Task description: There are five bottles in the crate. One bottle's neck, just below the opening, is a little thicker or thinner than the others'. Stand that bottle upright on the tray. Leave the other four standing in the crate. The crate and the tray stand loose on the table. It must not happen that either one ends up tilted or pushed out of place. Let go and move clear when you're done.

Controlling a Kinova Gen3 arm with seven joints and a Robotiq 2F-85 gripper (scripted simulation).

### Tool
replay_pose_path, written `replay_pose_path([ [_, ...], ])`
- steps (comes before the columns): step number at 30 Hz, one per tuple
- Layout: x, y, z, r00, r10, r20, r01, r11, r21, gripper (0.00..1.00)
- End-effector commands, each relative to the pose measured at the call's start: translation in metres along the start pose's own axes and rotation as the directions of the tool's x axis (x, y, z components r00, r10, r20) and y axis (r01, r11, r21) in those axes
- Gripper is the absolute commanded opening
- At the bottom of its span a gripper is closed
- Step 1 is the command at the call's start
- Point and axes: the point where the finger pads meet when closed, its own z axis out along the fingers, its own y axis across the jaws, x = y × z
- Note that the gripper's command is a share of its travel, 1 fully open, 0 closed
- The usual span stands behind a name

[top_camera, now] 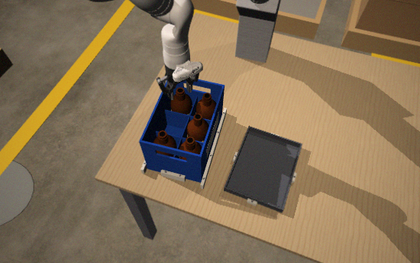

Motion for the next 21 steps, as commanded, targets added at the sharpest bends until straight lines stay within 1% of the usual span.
replay_pose_path([
  [1, -0.0001, 0.0002, -0.0003, 1.0, 0.0, 0.0, 0.0, 1.0, -0.001, 0.64],
  [2, -0.0001, 0.0002, -0.0003, 1.0, 0.0, 0.0, 0.0, 1.0, -0.001, 0.0],
  [21, -0.0001, 0.0002, -0.0003, 1.0, 0.0, 0.0, 0.0, 1.0, -0.001, 0.0],
])
